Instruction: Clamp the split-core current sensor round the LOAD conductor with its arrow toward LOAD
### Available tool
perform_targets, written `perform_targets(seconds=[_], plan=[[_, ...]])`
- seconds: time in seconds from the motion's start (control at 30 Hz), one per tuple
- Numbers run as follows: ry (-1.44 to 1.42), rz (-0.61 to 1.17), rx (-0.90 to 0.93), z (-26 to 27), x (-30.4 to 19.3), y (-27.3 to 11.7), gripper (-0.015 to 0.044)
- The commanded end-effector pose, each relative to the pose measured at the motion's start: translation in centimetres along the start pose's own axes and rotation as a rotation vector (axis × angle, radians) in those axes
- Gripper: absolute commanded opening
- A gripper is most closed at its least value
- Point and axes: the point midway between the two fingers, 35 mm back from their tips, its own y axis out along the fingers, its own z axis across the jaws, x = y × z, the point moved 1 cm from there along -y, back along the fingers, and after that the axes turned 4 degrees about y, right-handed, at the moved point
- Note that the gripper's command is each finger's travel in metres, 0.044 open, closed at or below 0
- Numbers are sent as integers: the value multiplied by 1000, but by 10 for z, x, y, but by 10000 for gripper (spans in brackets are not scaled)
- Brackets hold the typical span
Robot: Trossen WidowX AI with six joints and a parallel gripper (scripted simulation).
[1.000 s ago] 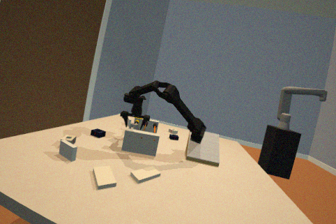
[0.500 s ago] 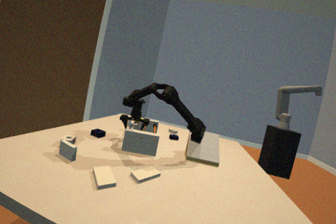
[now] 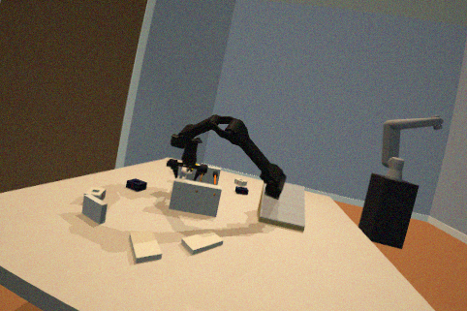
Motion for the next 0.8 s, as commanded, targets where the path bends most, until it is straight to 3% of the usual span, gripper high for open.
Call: perform_targets(seconds=[0.0,0.17,0.53,0.77], plan=[[-1,0,1,0,0,-1,320],[-1,0,1,0,0,-1,287],[-1,0,1,0,0,-1,0],[-1,0,1,0,0,-1,0]])
